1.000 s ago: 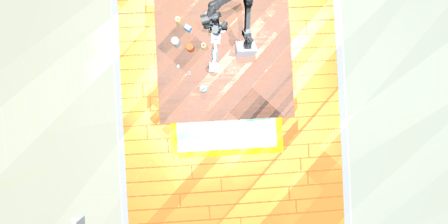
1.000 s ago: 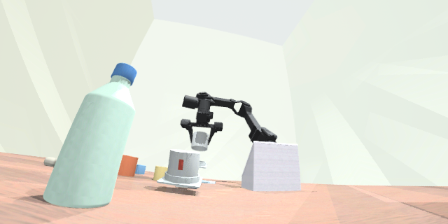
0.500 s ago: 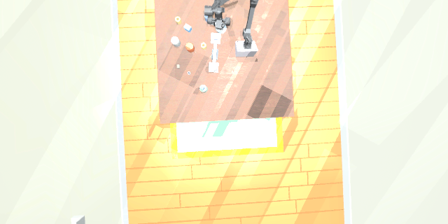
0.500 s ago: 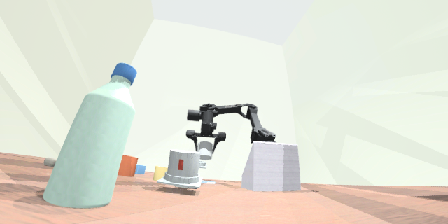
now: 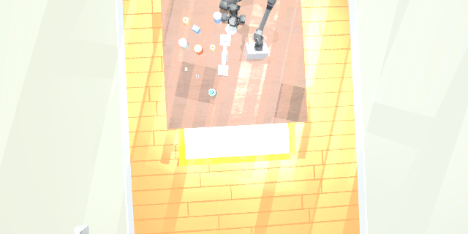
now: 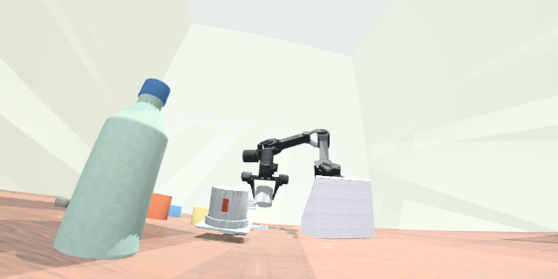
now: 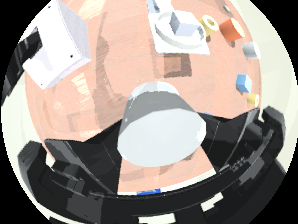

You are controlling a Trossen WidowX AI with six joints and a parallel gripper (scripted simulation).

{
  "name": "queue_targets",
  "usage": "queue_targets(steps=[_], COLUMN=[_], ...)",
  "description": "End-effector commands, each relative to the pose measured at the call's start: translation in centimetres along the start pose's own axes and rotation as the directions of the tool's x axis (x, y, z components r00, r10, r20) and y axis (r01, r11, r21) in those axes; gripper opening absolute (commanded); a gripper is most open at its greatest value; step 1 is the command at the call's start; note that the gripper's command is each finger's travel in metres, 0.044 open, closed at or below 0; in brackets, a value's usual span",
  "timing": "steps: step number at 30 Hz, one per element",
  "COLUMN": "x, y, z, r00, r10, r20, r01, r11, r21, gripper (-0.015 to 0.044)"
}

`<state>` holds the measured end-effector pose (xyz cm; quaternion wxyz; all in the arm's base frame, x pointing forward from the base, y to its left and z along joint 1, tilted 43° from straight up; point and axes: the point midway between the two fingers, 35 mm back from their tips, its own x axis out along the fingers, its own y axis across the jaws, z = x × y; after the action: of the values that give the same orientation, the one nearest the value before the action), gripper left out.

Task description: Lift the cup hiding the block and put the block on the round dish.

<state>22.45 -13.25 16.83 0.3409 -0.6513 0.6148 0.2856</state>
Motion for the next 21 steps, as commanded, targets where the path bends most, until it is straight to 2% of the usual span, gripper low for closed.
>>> queue_targets(steps=[1, 21], x=[0.5, 1.9], y=[1.1, 6.9], z=[-1.0, -6.0], r00=[1.000, 0.996], r10=[-0.009, -0.018], r20=[0.000, -0.090], r01=[0.009, 0.016], r11=[1.000, 1.000], r21=[-0.002, -0.026], gripper=[0.0000, 0.0000])
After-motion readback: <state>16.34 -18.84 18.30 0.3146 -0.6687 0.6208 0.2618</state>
